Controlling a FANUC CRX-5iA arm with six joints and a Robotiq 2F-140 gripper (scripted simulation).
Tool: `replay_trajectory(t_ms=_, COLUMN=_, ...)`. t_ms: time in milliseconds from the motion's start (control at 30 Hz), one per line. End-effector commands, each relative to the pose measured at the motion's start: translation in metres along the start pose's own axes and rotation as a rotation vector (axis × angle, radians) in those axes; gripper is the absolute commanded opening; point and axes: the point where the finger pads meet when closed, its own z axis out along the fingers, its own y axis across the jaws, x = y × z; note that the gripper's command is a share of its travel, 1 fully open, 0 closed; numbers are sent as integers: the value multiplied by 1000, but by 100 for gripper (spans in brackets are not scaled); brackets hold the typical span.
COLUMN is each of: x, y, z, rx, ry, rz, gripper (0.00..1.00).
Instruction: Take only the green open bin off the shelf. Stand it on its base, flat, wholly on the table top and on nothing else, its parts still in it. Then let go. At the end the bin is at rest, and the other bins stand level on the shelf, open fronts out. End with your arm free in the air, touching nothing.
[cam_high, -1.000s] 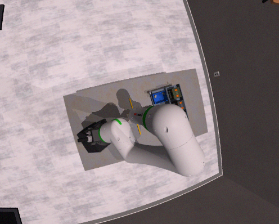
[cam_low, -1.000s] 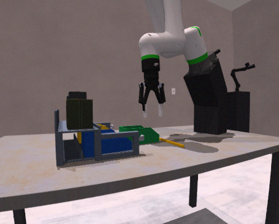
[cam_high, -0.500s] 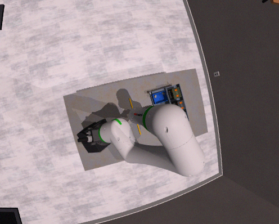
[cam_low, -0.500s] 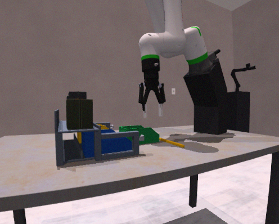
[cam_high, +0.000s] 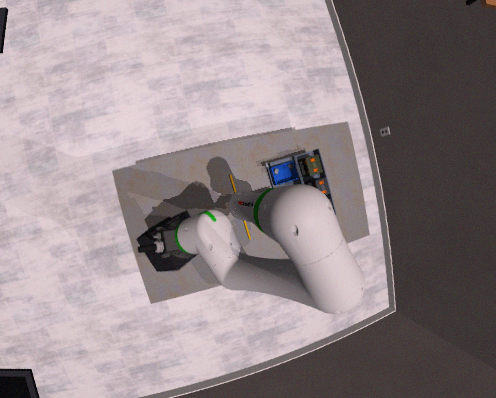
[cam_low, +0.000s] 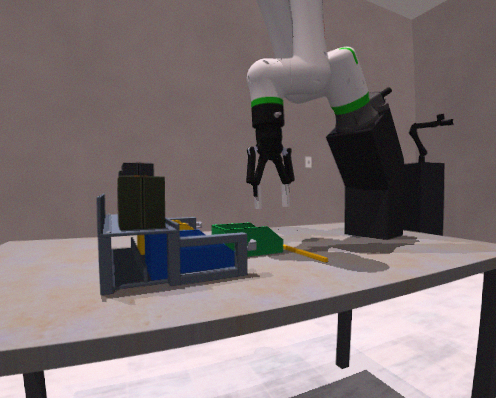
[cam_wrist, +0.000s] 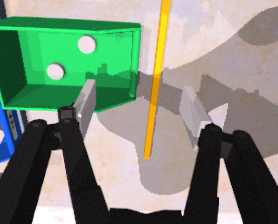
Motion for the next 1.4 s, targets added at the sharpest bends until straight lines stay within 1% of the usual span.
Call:
replay_trajectory(t_ms=0, x=0, y=0, z=1, rx=31, ry=23, rz=0, gripper=57)
replay_trajectory(t_ms=33, x=0, y=0, z=1, rx=39, ry=29, rz=0, gripper=57)
replay_trajectory(t_ms=433, x=0, y=0, z=1, rx=39, ry=29, rz=0, gripper=57)
replay_trajectory(t_ms=467, x=0, y=0, z=0, rx=8, ry=6, rz=0, gripper=57)
replay_trajectory(t_ms=600, x=0, y=0, z=1, rx=39, ry=29, rz=0, gripper=57)
replay_trajectory(t_ms=1000, x=0, y=0, z=1, rx=39, ry=29, rz=0, gripper=57)
replay_trajectory(t_ms=1033, x=0, y=0, z=0, rx=8, ry=6, rz=0, gripper=57)
replay_trajectory(t_ms=1167, x=0, y=0, z=1, rx=39, ry=29, rz=0, gripper=57)
replay_trajectory(t_ms=1367, x=0, y=0, z=1, rx=39, ry=29, rz=0, gripper=57)
